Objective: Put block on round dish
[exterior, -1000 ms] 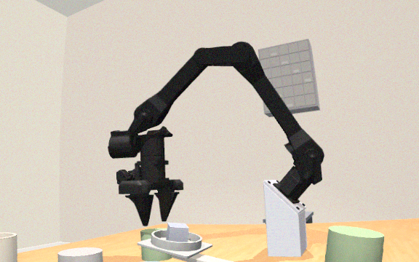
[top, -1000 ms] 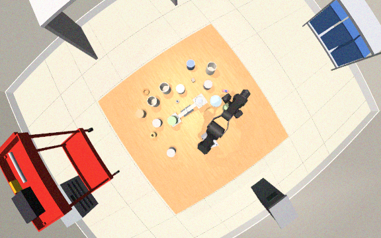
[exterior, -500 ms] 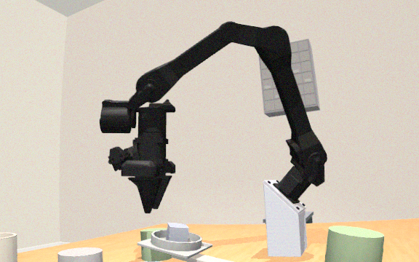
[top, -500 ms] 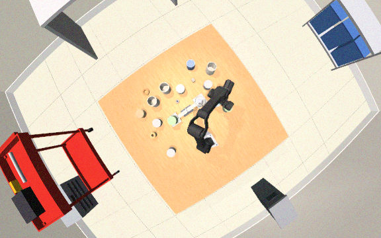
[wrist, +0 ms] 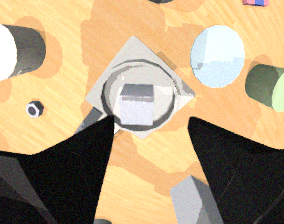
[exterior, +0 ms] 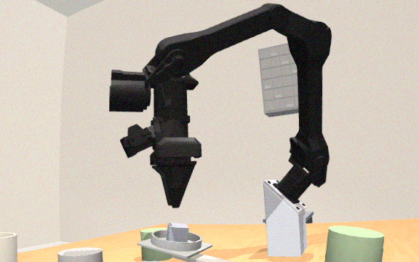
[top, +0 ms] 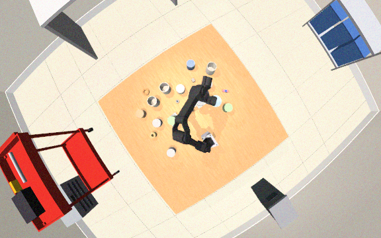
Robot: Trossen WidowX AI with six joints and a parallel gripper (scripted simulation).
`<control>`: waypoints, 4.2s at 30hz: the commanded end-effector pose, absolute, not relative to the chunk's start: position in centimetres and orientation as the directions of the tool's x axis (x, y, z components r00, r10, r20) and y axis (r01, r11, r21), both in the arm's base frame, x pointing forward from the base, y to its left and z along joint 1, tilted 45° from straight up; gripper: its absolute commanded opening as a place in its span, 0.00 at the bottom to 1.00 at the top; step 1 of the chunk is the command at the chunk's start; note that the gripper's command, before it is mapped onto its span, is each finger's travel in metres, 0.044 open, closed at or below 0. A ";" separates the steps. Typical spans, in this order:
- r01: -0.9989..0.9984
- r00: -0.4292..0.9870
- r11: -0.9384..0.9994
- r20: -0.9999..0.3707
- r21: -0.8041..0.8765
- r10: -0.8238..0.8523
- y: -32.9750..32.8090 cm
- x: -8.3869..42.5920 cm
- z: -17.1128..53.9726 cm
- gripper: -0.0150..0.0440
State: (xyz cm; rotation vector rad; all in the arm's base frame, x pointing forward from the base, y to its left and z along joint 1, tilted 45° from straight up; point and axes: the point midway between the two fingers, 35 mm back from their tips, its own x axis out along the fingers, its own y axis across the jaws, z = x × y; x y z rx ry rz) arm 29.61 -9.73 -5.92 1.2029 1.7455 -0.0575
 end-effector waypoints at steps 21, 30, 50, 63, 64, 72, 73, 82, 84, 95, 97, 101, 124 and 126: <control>0.718 -0.025 0.511 -0.716 0.473 0.698 -6.9 30.0 -7.7 0.69; 0.718 -0.025 0.510 -0.715 0.473 0.699 -5.9 29.9 -8.7 0.69; 0.718 -0.025 0.511 -0.716 0.473 0.698 -6.8 30.1 -8.0 0.25; 0.719 -0.026 0.512 -0.717 0.471 0.696 -12.3 30.2 -2.3 0.25; 0.719 -0.026 0.512 -0.717 0.471 0.696 -12.3 30.1 -2.2 0.25; 0.719 -0.025 0.514 -0.721 0.468 0.692 -14.0 28.2 -8.6 0.25; 0.719 -0.025 0.514 -0.722 0.468 0.692 -14.2 27.7 -9.8 0.25; 0.718 -0.026 0.515 -0.722 0.467 0.691 -14.7 23.6 -18.1 0.25; 0.718 -0.026 0.515 -0.722 0.467 0.691 -14.7 23.6 -18.1 0.25; 0.718 -0.025 0.514 -0.721 0.469 0.692 -11.8 23.5 -21.1 0.25; 0.718 -0.025 0.514 -0.721 0.469 0.692 -11.8 23.5 -21.1 0.25; 0.718 -0.025 0.514 -0.721 0.469 0.692 -11.6 23.5 -21.2 0.25; 0.714 -0.027 0.519 -0.723 0.469 0.690 -10.7 23.5 -22.2 0.74; 0.714 -0.027 0.519 -0.723 0.469 0.690 -10.7 23.5 -22.2 0.83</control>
